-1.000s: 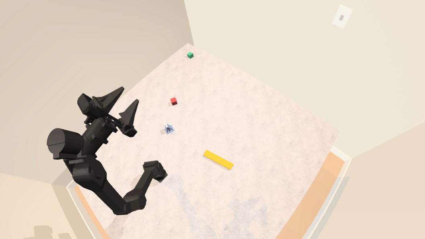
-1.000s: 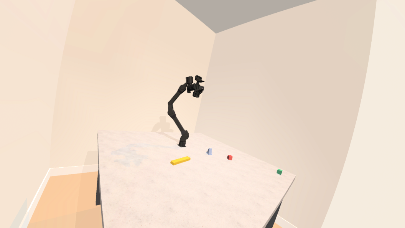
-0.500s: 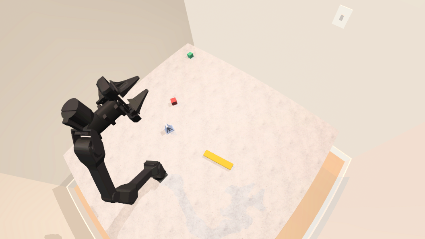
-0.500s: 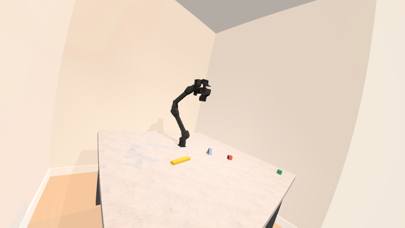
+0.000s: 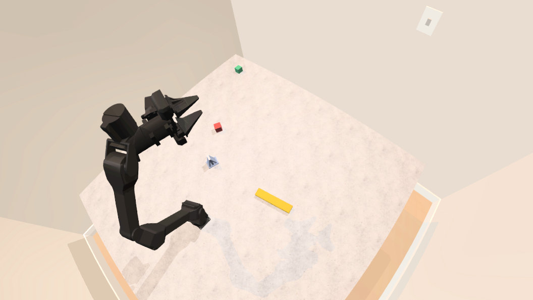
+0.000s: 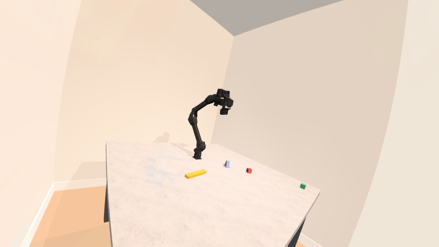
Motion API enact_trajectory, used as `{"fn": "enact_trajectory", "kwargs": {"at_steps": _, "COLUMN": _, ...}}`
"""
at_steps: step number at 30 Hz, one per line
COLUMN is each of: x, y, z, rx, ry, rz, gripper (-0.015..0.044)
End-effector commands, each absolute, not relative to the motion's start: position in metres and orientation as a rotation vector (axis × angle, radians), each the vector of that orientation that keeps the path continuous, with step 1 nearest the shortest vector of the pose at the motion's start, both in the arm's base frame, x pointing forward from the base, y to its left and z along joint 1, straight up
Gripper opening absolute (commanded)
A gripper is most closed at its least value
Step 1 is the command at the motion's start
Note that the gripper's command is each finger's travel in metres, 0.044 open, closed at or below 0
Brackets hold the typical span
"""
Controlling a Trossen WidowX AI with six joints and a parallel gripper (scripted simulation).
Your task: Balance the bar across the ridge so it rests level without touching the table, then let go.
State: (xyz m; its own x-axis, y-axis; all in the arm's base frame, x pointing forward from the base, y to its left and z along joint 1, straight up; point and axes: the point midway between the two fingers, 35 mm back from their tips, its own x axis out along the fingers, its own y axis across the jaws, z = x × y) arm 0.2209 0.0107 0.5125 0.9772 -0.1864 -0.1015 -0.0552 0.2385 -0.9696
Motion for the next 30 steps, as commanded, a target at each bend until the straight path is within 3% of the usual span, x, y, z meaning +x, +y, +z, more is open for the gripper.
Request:
{"fn": "enact_trajectory", "kwargs": {"at_steps": 1, "x": 0.239, "y": 0.013, "z": 0.497, "rx": -1.263, "ry": 0.269, "rz": -0.075, "gripper": 0.0315}}
{"fn": "enact_trajectory", "kwargs": {"at_steps": 30, "x": 0.334, "y": -0.056, "z": 0.361, "rx": -0.586, "ry": 0.748, "rz": -0.213, "gripper": 0.0315}}
